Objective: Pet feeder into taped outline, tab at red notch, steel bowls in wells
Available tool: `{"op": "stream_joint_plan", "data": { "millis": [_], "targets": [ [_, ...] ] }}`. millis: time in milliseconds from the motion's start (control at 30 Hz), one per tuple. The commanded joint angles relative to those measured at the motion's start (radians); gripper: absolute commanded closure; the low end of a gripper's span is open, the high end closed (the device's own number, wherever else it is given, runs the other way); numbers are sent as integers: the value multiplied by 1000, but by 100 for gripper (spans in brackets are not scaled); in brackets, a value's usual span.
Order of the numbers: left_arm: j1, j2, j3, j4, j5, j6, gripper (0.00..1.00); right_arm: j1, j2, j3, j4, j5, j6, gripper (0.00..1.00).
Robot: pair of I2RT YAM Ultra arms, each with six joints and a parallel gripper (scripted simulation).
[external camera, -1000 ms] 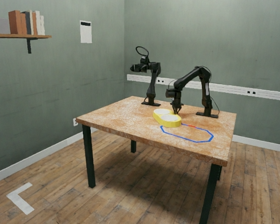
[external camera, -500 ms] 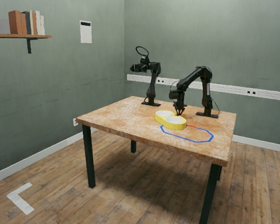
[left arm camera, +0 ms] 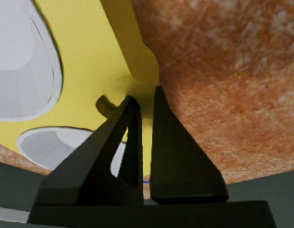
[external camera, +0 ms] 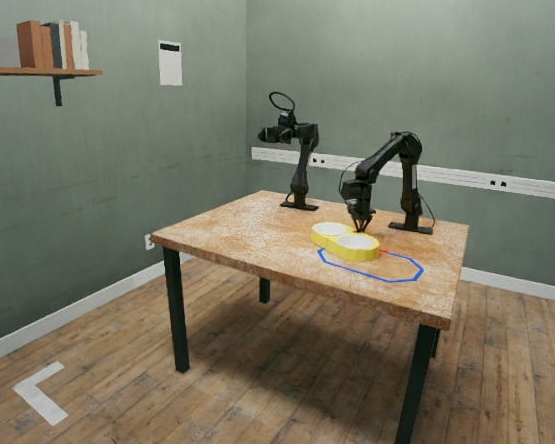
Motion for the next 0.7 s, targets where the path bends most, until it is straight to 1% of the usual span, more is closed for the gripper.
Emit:
{"op": "stream_joint_plan", "data": {
  "millis": [0, 33, 100, 167, 567, 667],
  "targets": [
    [34, 22, 44, -16, -12, -23, 84, 11, 2, 32, 16, 5, -8, 0],
    [33, -5, 38, -16, -12, -24, 84, 11, 2, 32, 16, 5, -8, 0],
    [33, -5, 38, -16, -12, -24, 84, 11, 2, 32, 16, 5, -8, 0],
    [57, 26, 49, -17, -12, -22, 84, 11, 2, 32, 16, 5, -8, 0],
    [159, 41, 68, -25, -11, -32, 84, 11, 2, 32, 16, 5, -8, 0],
    [158, 41, 68, -24, -12, -31, 84, 11, 2, 32, 16, 5, -8, 0]
  ]
}}
